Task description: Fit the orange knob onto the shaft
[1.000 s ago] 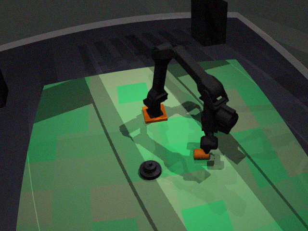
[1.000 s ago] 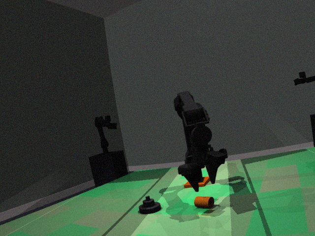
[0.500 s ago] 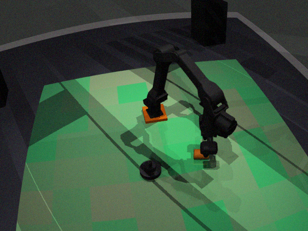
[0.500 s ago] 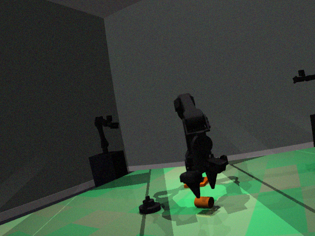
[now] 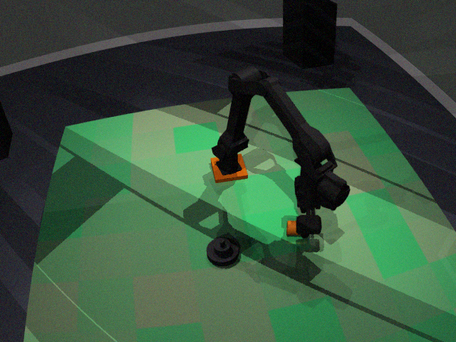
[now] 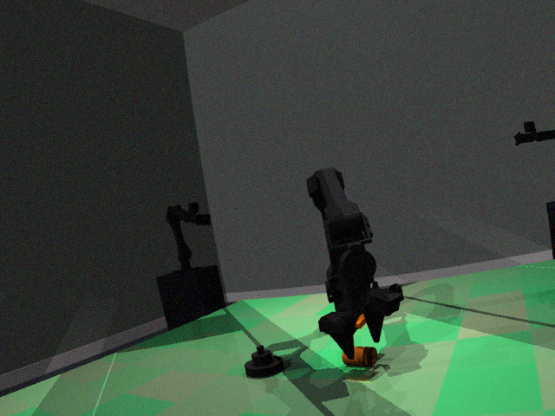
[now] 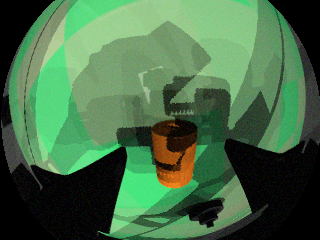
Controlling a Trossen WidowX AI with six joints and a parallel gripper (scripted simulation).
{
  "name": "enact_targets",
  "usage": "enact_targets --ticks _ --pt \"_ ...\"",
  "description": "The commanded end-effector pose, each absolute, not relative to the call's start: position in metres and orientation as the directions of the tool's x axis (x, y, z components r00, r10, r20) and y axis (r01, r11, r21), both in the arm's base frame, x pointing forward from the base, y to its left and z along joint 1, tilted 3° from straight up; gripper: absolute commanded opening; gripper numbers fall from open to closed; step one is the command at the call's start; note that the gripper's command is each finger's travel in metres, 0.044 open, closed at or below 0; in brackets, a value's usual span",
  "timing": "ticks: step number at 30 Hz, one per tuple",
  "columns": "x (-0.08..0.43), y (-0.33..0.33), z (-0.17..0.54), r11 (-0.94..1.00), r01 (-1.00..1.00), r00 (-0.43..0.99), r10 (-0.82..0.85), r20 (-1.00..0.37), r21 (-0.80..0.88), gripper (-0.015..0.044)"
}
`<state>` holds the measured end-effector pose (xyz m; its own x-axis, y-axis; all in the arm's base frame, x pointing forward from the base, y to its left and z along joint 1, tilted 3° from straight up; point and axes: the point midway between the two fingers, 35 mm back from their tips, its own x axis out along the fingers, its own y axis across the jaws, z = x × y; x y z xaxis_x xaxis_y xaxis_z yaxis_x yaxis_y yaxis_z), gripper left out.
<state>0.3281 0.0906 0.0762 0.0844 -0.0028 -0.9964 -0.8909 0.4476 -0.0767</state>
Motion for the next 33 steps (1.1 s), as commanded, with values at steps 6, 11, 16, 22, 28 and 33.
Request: enact_targets --ticks 6,11,16,22,28,33 --pt "0.328 0.091 0.061 0.444 -0.893 0.082 0.002 -0.997 -0.072 0.0440" --pt "0.328 0.091 0.053 0.444 -0.893 0.082 0.002 -0.997 -0.072 0.0440" --pt "0.328 0.091 0.052 0.444 -0.893 0.082 0.002 -0.997 -0.072 0.0361" --pt "0.328 0.091 0.052 0.444 -0.893 0.082 0.002 -0.997 -0.072 0.0240" --pt "0.328 0.091 0.052 0.444 -0.893 0.082 0.002 -0.997 -0.072 0.0240" --pt "0.328 0.091 0.052 0.444 -0.893 0.082 0.002 -0.997 -0.072 0.0213"
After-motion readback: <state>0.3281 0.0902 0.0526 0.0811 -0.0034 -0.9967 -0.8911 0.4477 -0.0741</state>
